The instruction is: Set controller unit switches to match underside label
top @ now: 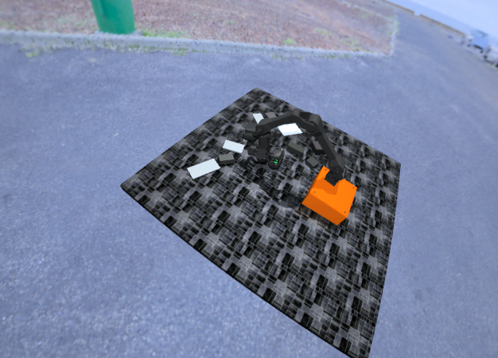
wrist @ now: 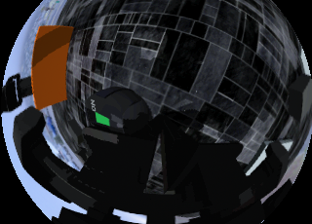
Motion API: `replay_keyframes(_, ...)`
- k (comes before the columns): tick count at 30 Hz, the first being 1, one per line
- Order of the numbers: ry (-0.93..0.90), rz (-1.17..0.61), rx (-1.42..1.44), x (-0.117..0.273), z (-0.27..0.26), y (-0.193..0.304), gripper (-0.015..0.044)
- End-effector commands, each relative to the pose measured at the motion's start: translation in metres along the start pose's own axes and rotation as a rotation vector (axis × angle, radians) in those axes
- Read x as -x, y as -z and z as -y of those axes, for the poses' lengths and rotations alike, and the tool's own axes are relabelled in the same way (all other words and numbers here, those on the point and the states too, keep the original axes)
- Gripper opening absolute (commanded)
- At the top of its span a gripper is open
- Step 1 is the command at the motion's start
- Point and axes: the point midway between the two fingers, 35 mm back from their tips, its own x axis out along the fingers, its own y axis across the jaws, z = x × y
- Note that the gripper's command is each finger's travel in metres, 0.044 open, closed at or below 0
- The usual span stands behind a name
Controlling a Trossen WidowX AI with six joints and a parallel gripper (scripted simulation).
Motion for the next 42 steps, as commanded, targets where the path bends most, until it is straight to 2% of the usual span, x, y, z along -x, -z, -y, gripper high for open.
replay_keyframes(1, 0.007, 0.002, -0.004, 0.002, -0.002, 0.000, 0.0000)
replay_keyframes(42, 0.003, 0.002, -0.004, -0.011, -0.039, 0.000, 0.0000)
